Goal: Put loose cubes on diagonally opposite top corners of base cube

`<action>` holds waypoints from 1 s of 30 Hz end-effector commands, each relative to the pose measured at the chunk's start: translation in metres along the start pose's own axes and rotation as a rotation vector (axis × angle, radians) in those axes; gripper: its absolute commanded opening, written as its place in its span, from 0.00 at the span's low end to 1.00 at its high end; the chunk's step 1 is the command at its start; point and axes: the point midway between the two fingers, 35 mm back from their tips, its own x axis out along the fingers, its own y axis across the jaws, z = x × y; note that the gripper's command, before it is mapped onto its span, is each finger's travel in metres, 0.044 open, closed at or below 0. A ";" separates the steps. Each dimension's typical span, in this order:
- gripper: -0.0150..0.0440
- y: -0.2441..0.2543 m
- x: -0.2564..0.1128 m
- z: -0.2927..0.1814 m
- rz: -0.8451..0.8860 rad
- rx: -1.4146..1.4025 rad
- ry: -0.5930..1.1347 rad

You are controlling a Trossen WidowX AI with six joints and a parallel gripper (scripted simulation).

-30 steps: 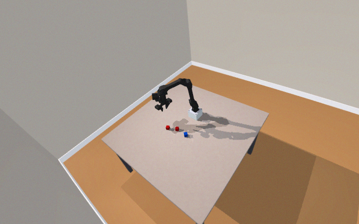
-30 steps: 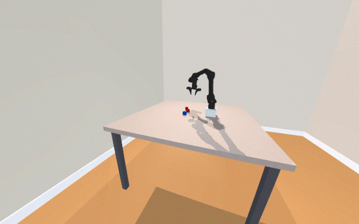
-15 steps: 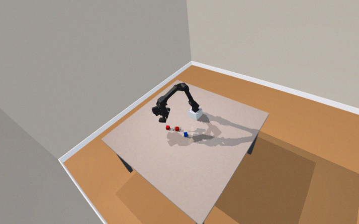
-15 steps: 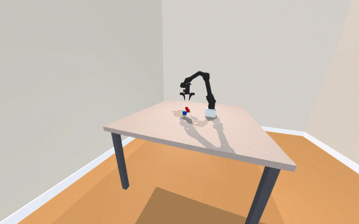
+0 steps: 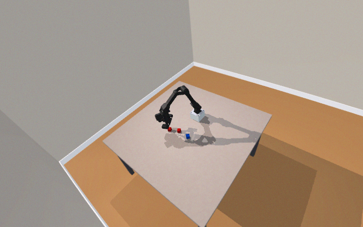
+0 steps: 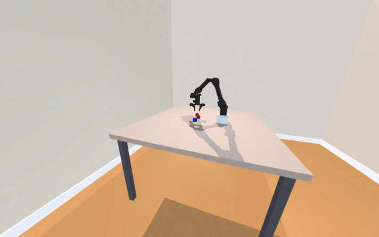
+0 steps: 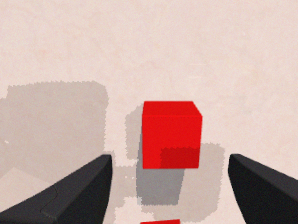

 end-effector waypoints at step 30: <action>0.48 -0.002 0.042 -0.002 -0.011 -0.003 0.010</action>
